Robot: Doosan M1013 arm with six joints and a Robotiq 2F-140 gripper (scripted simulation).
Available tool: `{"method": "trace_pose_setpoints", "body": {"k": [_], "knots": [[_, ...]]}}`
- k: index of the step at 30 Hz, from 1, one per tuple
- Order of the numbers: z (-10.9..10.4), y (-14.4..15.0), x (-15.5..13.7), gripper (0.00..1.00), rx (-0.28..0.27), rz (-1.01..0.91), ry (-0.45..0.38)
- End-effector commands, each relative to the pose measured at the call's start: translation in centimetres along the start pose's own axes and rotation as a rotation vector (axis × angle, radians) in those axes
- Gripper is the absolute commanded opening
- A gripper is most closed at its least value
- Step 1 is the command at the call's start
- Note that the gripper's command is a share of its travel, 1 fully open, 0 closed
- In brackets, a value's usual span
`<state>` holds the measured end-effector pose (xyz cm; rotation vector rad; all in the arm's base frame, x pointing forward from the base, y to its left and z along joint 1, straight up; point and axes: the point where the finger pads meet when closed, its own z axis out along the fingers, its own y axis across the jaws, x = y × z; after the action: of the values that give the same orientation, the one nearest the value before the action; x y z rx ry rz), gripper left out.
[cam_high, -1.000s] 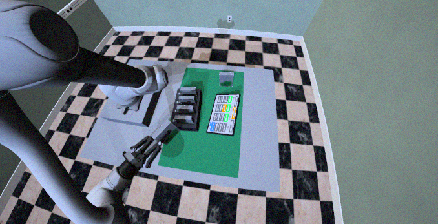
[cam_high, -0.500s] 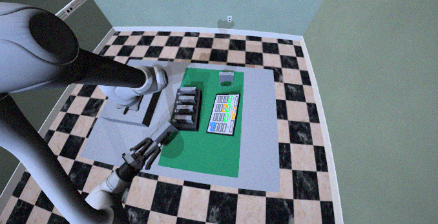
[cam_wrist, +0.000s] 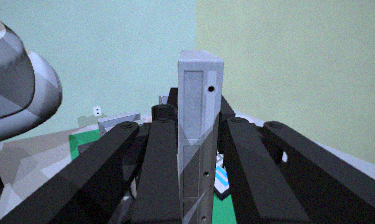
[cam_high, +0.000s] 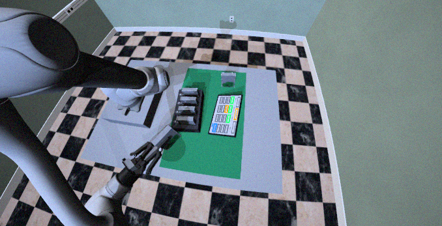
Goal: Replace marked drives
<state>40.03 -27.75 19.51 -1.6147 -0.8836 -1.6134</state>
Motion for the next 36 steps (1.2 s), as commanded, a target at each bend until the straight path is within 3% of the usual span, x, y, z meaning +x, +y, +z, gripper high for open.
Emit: {"method": "trace_pose_setpoints", "body": {"k": [1,36], "knots": [[-0.2,0.2,0.1,0.10,0.000,-0.001,0.000],[-2.8,2.1,0.1,0.10,0.000,-0.001,0.000]]}}
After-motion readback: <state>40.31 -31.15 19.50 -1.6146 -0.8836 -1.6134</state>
